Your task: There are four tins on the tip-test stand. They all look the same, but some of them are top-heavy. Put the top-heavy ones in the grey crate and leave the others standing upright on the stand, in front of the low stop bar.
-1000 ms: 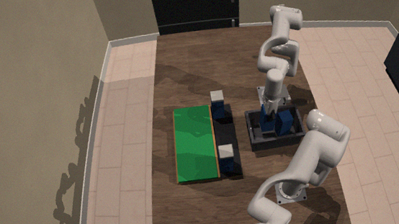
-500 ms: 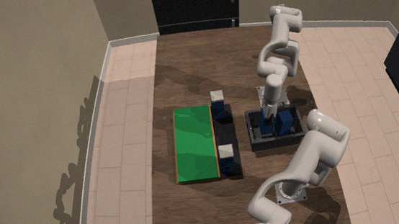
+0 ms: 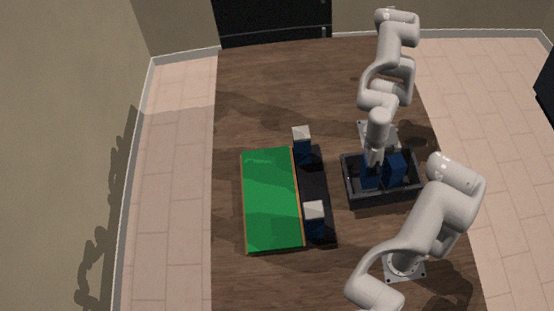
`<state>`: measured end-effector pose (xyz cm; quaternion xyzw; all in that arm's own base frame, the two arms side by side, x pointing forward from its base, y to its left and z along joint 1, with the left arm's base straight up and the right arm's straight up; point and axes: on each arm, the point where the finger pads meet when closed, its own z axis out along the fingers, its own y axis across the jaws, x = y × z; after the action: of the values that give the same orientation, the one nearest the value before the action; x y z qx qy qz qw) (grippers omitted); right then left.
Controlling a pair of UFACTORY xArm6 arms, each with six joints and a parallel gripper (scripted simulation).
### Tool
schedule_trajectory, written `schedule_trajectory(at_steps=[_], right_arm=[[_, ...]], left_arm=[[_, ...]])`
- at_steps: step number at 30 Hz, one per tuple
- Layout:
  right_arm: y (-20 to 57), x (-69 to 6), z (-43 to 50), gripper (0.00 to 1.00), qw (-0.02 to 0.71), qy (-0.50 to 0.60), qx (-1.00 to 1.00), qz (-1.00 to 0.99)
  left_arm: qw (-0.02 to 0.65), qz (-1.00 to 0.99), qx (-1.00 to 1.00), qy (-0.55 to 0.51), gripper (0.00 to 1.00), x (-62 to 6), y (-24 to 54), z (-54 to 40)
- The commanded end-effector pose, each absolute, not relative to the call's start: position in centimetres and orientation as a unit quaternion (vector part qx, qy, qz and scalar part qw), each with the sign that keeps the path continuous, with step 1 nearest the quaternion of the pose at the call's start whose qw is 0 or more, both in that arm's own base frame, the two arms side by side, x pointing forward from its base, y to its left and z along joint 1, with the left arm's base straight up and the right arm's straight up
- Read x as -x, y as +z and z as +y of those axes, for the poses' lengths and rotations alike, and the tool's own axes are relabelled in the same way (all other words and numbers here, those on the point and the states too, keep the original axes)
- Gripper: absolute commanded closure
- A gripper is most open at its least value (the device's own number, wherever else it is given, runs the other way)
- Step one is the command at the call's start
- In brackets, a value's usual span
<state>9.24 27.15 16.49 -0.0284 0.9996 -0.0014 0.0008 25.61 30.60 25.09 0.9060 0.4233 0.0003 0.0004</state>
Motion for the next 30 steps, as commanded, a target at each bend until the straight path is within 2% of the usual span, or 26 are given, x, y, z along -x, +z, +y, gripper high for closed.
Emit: schedule_trajectory(at_steps=[1, 30], right_arm=[[16.6, -9.3, 27.3, 1.0, 0.002, 0.001, 0.028, 1.0], [14.2, -9.4, 27.4, 1.0, 0.002, 0.001, 0.029, 1.0]], left_arm=[[0.0, 0.423, -0.906, 0.002, 0.0, -25.7, 25.2, 30.7], [0.0, 0.423, -0.906, 0.002, 0.0, -25.7, 25.2, 30.7]])
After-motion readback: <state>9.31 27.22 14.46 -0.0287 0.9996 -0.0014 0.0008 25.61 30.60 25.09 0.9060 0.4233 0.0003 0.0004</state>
